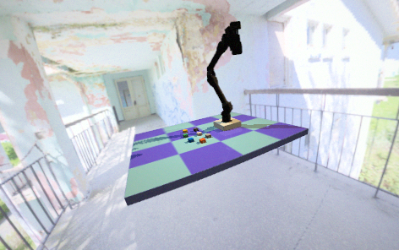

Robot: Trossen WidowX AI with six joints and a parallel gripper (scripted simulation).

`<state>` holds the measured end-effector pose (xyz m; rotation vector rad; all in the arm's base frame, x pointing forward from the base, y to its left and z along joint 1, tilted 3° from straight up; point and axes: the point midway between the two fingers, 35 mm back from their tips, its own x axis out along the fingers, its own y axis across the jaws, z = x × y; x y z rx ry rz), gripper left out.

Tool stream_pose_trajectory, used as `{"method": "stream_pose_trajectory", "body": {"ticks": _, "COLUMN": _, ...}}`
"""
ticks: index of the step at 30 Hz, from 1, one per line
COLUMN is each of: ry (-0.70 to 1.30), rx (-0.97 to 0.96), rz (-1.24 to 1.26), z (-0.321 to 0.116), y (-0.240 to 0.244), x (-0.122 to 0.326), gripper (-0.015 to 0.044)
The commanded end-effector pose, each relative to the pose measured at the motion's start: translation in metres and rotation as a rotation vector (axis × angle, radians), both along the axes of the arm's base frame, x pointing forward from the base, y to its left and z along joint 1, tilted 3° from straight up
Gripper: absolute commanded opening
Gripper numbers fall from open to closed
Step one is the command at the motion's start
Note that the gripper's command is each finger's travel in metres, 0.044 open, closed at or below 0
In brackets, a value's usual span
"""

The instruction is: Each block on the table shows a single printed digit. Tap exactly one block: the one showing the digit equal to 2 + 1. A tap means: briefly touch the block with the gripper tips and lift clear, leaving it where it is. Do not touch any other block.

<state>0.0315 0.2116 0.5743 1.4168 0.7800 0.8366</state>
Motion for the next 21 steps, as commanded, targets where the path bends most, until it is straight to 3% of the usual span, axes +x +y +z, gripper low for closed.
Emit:
{"method": "stream_pose_trajectory", "body": {"ticks": 1, "ry": -0.002, "rx": 0.0, "rz": -0.004, "z": 0.0, "y": 0.0, "x": 0.001, "gripper": 0.04}}
{"method": "stream_pose_trajectory", "body": {"ticks": 6, "ry": -0.138, "rx": -0.14, "rz": -0.123, "z": -0.02, "y": 0.018, "x": 0.027, "gripper": 0.04}}
{"method": "stream_pose_trajectory", "body": {"ticks": 14, "ry": -0.357, "rx": -0.569, "rz": -0.299, "z": -0.08, "y": 0.043, "x": 0.098, "gripper": 0.04}}
{"method": "stream_pose_trajectory", "body": {"ticks": 21, "ry": -0.412, "rx": -0.972, "rz": -0.371, "z": -0.142, "y": 0.03, "x": 0.175, "gripper": 0.04}}
